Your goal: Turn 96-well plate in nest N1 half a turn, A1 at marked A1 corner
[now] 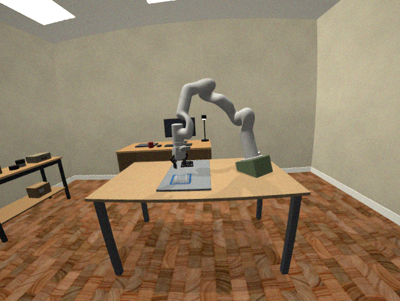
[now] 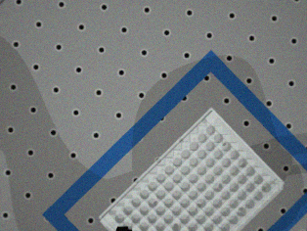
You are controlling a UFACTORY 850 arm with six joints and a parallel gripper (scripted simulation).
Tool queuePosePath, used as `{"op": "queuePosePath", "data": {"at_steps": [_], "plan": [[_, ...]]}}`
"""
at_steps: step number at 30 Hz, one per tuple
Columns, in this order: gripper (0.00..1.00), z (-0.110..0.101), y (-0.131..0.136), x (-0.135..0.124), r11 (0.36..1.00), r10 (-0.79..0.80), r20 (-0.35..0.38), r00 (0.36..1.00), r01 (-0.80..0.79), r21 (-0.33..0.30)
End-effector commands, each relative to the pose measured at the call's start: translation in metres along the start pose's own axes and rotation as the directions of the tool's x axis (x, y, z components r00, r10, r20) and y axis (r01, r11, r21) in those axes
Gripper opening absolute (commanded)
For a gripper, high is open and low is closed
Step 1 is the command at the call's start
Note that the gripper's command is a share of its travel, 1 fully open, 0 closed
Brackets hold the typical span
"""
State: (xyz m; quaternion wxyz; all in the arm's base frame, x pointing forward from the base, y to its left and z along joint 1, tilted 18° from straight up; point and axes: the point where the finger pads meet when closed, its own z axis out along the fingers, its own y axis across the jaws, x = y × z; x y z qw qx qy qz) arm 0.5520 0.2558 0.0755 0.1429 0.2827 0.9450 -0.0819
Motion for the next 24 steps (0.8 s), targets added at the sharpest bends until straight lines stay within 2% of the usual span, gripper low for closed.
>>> {"op": "queuePosePath", "data": {"at_steps": [1, 6, 11, 13, 22, 24], "plan": [[1.00, -0.0008, 0.0007, -0.0004, 0.990, -0.138, -0.015, 0.990, 0.138, 0.004], [1.00, -0.0008, 0.0007, -0.0004, 0.954, -0.300, -0.015, 0.954, 0.300, 0.001], [1.00, -0.0008, 0.0007, -0.0004, 0.891, -0.454, -0.015, 0.891, 0.454, -0.001], [1.00, -0.0008, 0.0007, -0.0004, 0.891, -0.454, -0.015, 0.891, 0.454, -0.001], [1.00, -0.0008, 0.0007, -0.0004, 0.717, -0.697, -0.014, 0.717, 0.697, -0.006], [1.00, -0.0008, 0.0007, -0.0004, 0.714, -0.700, -0.014, 0.714, 0.700, -0.006]]}}
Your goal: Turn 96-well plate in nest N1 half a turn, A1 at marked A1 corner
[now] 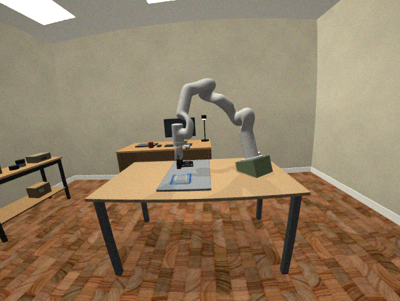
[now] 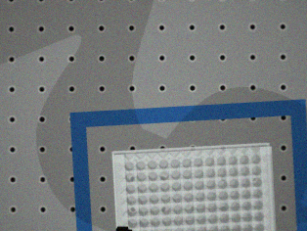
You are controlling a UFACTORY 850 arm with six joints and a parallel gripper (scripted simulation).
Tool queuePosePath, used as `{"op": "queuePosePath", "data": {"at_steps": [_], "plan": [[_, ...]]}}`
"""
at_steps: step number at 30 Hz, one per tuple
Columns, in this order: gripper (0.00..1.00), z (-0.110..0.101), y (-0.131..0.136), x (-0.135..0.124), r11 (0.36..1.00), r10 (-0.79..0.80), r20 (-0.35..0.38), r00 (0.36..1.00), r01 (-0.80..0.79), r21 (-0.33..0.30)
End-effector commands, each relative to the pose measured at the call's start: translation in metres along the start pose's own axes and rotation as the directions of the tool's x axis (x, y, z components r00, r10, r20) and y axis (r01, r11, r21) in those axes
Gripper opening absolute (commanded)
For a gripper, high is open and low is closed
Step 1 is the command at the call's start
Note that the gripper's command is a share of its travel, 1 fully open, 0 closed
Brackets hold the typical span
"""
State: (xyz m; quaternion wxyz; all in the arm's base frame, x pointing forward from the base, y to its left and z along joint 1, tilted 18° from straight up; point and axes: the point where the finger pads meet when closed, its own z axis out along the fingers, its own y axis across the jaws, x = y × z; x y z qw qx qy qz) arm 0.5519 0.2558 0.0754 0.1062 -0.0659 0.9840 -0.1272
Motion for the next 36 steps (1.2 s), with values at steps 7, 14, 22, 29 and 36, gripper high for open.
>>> {"op": "queuePosePath", "data": {"at_steps": [7, 14, 22, 29, 36], "plan": [[1.00, 0.009, 0.000, -0.001, 0.981, -0.193, -0.015, 0.981, 0.193, -0.009], [1.00, 0.009, 0.000, -0.001, 0.910, -0.415, -0.012, 0.910, 0.415, -0.012], [1.00, 0.009, 0.000, -0.001, 0.789, -0.614, -0.009, 0.789, 0.614, -0.015], [1.00, 0.009, 0.000, -0.001, 0.652, -0.758, -0.006, 0.652, 0.758, -0.016], [1.00, 0.009, 0.000, -0.001, 0.459, -0.889, -0.002, 0.459, 0.888, -0.017]]}}
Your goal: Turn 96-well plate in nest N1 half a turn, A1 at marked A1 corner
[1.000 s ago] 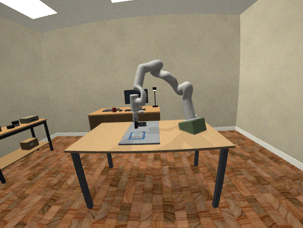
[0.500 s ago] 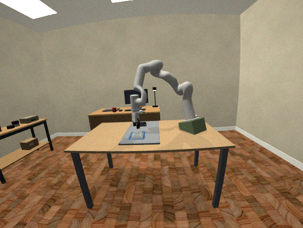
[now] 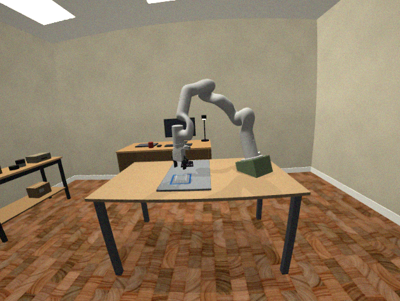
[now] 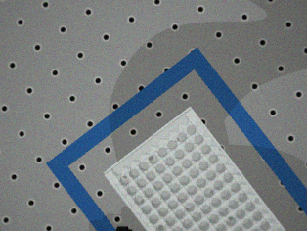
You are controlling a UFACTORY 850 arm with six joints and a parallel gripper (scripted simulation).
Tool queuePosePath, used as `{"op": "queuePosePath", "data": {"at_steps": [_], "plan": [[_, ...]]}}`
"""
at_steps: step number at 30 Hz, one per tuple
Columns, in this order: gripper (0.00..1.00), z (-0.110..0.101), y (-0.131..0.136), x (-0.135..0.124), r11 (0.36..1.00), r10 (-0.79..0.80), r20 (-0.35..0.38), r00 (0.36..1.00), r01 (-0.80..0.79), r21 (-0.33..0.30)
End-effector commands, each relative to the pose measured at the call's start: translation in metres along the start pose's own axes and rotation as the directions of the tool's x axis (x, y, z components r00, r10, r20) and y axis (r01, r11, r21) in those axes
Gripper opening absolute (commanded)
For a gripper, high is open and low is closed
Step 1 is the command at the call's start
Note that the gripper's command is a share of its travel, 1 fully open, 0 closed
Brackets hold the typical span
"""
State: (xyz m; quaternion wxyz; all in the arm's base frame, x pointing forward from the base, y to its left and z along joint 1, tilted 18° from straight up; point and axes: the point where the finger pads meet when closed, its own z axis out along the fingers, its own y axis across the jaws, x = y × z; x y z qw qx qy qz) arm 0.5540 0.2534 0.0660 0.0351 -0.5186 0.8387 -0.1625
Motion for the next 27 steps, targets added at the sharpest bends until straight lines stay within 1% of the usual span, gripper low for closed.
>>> {"op": "queuePosePath", "data": {"at_steps": [1, 2, 4, 9, 13, 18, 27], "plan": [[1.00, -0.0008, -0.0005, -0.0007, 0.988, -0.153, -0.002, 0.988, 0.153, -0.019], [1.00, -0.0008, -0.0005, -0.0007, 0.982, -0.186, -0.002, 0.983, 0.186, -0.019], [1.00, -0.0008, -0.0005, -0.0007, 0.982, -0.186, -0.002, 0.983, 0.186, -0.019], [1.00, -0.0008, -0.0005, -0.0007, 0.938, -0.347, 0.002, 0.938, 0.347, -0.019], [1.00, -0.0008, -0.0005, -0.0007, 0.883, -0.468, 0.004, 0.884, 0.468, -0.019], [1.00, -0.0008, -0.0005, -0.0007, 0.794, -0.608, 0.007, 0.794, 0.608, -0.018], [1.00, -0.0008, -0.0005, -0.0007, 0.791, -0.612, 0.007, 0.791, 0.612, -0.018]]}}
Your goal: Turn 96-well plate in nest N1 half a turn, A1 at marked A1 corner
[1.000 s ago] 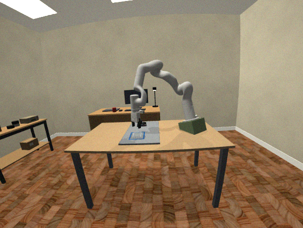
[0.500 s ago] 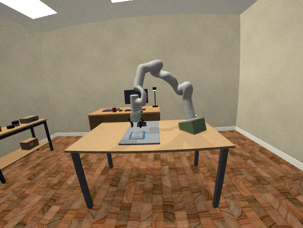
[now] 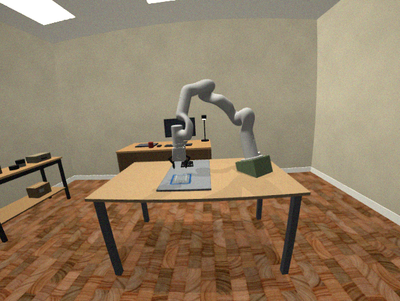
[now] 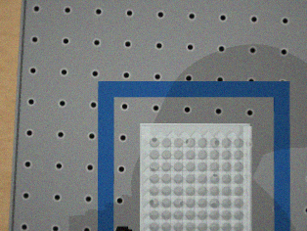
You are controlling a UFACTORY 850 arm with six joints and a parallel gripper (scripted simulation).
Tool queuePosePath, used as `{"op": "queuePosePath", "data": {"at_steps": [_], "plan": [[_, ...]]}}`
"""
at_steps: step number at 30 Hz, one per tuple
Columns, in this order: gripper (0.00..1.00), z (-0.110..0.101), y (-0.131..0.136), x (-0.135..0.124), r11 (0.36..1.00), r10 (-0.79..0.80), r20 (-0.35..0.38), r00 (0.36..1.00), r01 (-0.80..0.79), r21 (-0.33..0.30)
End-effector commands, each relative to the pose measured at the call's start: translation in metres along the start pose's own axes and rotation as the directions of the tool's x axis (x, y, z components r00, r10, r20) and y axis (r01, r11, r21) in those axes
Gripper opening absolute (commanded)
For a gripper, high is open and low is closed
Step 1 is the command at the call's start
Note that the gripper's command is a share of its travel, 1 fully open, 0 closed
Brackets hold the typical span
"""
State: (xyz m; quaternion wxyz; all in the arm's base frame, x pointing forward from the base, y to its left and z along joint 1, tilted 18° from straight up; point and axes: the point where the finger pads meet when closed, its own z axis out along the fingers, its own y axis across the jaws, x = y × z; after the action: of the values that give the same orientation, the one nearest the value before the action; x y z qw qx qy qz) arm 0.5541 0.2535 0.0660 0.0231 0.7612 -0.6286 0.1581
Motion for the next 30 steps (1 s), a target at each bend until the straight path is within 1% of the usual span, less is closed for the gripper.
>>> {"op": "queuePosePath", "data": {"at_steps": [1, 11, 26, 30], "plan": [[1.00, -0.001, -0.001, 0.000, 1.000, -0.003, 0.001, 1.000, 0.003, -0.002], [1.00, 0.009, -0.001, 0.000, 1.000, -0.003, 0.001, 1.000, 0.003, -0.002], [1.00, 0.034, -0.001, 0.000, 1.000, -0.003, 0.001, 1.000, 0.003, -0.002], [1.00, 0.038, -0.001, 0.000, 1.000, -0.003, 0.001, 1.000, 0.003, -0.002]]}}
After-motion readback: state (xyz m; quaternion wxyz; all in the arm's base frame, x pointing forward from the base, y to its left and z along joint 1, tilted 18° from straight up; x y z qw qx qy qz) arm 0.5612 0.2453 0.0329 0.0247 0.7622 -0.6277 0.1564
